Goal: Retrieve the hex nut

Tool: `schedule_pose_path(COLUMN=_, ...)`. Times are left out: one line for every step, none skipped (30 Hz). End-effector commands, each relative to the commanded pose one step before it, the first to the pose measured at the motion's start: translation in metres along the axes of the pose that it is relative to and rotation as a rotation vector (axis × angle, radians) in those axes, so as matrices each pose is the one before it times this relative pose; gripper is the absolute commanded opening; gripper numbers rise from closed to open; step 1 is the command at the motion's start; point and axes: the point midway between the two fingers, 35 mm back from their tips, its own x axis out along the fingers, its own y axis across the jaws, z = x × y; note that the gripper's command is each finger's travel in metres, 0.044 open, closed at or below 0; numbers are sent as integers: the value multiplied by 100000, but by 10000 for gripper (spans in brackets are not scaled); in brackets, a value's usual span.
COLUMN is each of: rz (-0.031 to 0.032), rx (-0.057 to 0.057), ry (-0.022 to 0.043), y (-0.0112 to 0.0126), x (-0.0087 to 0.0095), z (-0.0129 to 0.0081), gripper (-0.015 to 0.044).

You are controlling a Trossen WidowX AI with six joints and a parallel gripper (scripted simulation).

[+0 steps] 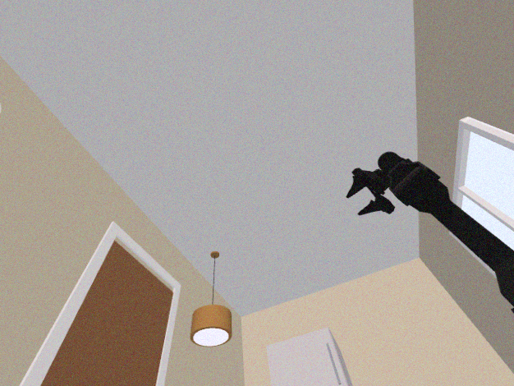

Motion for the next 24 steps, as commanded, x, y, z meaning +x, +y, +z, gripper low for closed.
schedule_pose_path(rz=-573, rx=604, ry=-643, y=-19, x=72, z=12, gripper=426)
schedule_pose_path(rz=-1708, rx=1825, ry=-1908, y=-55, x=216, z=33, gripper=440)
schedule_pose_path(rz=-2810, rx=3084, ry=-3112, y=-80, x=360, z=40, gripper=440)
schedule_pose_path(rz=-3341, rx=3810, ry=-3652, y=-75, x=439, z=23, gripper=440)
schedule_pose_path(rz=-3270, rx=3888, ry=-3516, y=-48, x=441, z=-8, gripper=440)
schedule_pose_path(rz=-3198, rx=3964, ry=-3372, y=-20, x=442, z=-40, gripper=440)
schedule_pose_path(rz=-3123, rx=4038, ry=-3221, y=8, x=443, z=-73, gripper=440)
schedule_pose_path(rz=-3048, rx=4110, ry=-3064, y=38, x=443, z=-107, gripper=440)
schedule_pose_path(rz=-2970, rx=4177, ry=-2900, y=68, x=442, z=-141, gripper=440)
schedule_pose_path(rz=-2892, rx=4241, ry=-2730, y=98, x=440, z=-177, gripper=440)
schedule_pose_path(rz=-2659, rx=4175, ry=-2809, y=165, x=484, z=-229, gripper=440)
schedule_pose_path(rz=-2575, rx=4237, ry=-2631, y=199, x=485, z=-264, gripper=440)
schedule_pose_path(rz=-2488, rx=4293, ry=-2446, y=233, x=484, z=-300, gripper=440)
schedule_pose_path(rz=-2399, rx=4343, ry=-2256, y=267, x=482, z=-336, gripper=440)
schedule_pose_path(rz=-2309, rx=4387, ry=-2060, y=303, x=479, z=-373, gripper=440)
schedule_pose_path(rz=-2217, rx=4424, ry=-1861, y=338, x=476, z=-411, gripper=440)
schedule_pose_path(rz=-2124, rx=4453, ry=-1657, y=375, x=471, z=-448, gripper=440)
schedule_pose_path(rz=-2030, rx=4475, ry=-1449, y=411, x=465, z=-486, gripper=440)
schedule_pose_path(rz=-1934, rx=4489, ry=-1238, y=448, x=458, z=-524, gripper=440)
schedule_pose_path(rz=-1836, rx=4495, ry=-1024, y=485, x=450, z=-562, gripper=440)
schedule_pose_path(rz=-1737, rx=4490, ry=-807, y=523, x=440, z=-600, gripper=440)
schedule_pose_path(rz=-1638, rx=4478, ry=-589, y=560, x=430, z=-638, gripper=440)
schedule_pose_path(rz=-1536, rx=4456, ry=-369, y=597, x=419, z=-676, gripper=440)
schedule_pose_path(rz=-1434, rx=4424, ry=-149, y=635, x=407, z=-713, gripper=440)
